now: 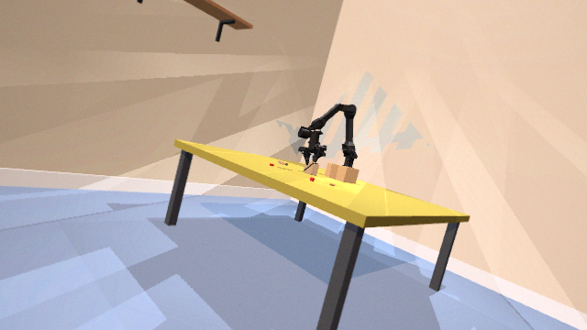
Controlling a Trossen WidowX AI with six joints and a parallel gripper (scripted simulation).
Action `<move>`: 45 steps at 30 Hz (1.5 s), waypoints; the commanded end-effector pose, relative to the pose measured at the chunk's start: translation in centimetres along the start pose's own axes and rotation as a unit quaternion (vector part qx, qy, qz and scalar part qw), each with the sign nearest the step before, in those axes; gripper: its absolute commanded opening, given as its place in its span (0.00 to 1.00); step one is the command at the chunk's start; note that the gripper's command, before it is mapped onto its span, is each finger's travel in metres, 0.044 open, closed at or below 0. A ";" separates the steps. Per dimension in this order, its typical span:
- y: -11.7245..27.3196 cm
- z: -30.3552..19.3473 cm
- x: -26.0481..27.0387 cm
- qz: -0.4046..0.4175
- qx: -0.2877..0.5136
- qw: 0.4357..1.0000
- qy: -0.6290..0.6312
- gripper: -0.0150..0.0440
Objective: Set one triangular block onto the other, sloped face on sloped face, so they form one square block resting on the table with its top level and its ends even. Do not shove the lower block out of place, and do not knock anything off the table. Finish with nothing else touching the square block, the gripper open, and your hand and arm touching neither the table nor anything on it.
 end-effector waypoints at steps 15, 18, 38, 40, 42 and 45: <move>-0.7 0.3 0.0 -0.001 -0.003 1.000 -0.001 0.25; -0.7 0.3 0.0 -0.001 -0.003 1.000 -0.001 0.25; -0.9 0.3 0.1 -0.002 -0.004 1.000 -0.002 0.25; -0.9 0.3 0.1 -0.002 -0.004 1.000 -0.002 0.25; -0.8 0.3 0.1 -0.001 -0.001 1.000 -0.001 0.25; -0.8 0.3 0.1 -0.001 -0.001 1.000 -0.001 0.25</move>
Point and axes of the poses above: the point midway between the two fingers, 35 mm back from their tips, its own y axis back along the fingers, its own x axis across the jaws, z = x × y, the point moved 5 cm from there along y, back along the fingers, and after that the axes turned 13 degrees about -y, right-handed, at the moved point
